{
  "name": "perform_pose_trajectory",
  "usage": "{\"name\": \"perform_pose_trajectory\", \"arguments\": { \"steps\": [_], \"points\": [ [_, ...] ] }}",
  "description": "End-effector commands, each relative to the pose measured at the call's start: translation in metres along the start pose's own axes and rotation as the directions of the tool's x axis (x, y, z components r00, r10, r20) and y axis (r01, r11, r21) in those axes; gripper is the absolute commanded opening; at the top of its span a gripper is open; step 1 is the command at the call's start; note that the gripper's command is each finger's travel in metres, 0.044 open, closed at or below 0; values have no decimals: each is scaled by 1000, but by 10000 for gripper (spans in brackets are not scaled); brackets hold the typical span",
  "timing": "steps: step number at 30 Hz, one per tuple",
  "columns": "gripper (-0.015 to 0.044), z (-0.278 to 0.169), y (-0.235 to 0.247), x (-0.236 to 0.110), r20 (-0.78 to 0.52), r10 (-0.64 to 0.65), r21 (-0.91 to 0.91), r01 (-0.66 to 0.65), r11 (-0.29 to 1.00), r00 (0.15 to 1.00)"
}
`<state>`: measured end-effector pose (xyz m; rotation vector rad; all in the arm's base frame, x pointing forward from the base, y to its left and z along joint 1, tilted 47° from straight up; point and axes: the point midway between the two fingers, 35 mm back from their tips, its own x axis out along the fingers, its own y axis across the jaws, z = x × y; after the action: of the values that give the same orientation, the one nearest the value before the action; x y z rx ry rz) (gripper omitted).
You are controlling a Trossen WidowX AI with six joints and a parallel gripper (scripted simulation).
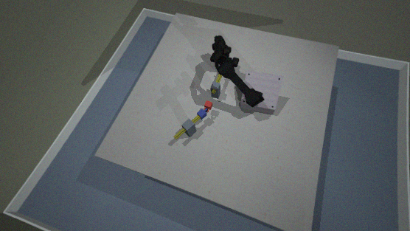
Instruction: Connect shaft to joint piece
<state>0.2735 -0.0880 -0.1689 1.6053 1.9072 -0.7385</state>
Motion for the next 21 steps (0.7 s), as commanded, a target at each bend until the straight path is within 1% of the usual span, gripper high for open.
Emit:
{"name": "perform_pose_trajectory", "arguments": {
  "steps": [1, 21],
  "points": [
    [0, -5, 0, 1, -2, 9, 3, -9, 1000, 1000],
    [0, -36, 0, 1, -6, 27, 5, -27, 1000, 1000]
  ]
}}
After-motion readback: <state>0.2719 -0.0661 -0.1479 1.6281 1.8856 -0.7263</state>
